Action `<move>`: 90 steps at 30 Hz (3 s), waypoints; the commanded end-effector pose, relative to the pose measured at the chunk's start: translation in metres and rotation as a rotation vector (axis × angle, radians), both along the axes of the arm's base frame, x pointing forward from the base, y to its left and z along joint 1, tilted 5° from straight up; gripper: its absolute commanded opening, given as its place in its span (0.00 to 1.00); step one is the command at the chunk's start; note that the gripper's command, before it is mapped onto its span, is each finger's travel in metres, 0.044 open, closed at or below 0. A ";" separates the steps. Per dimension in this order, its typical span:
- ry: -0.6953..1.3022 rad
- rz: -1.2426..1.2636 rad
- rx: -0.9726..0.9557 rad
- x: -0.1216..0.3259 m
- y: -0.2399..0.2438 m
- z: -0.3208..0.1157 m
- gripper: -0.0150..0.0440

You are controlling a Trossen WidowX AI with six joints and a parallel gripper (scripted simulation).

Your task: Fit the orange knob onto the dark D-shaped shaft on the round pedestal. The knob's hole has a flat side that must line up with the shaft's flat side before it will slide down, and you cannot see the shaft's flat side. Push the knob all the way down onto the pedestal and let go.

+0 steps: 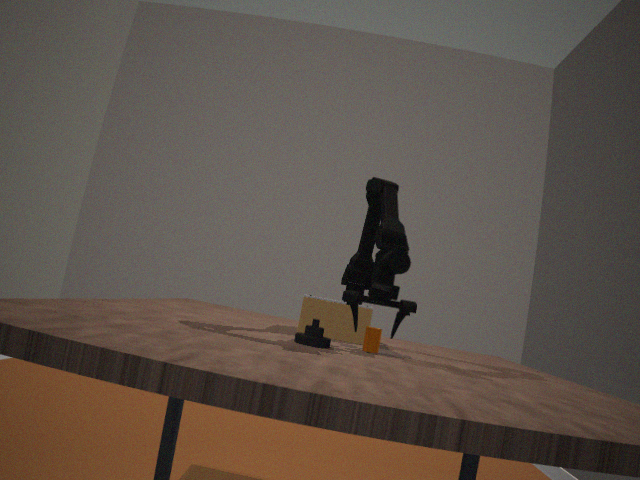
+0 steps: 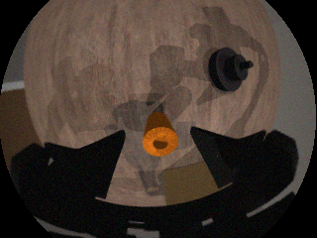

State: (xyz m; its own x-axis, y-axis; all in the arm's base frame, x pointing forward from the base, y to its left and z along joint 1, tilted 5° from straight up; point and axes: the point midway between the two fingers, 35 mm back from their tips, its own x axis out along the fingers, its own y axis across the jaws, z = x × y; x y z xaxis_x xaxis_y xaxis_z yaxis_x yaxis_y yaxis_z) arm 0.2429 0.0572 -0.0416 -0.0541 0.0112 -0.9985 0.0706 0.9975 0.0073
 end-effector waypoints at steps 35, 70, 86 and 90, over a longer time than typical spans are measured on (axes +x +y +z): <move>0.007 -0.004 -0.004 -0.007 -0.001 -0.033 0.45; 0.003 -0.004 -0.006 0.028 -0.021 0.100 0.25; -0.001 -0.004 -0.010 0.056 -0.055 0.087 0.25; -0.002 -0.004 -0.011 0.062 -0.065 0.084 0.25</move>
State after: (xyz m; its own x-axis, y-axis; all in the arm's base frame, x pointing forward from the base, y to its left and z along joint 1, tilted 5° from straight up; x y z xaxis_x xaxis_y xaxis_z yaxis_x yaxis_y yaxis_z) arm 0.2968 -0.0006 0.0424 -0.0650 0.0043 -0.9979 0.0777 0.9970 -0.0008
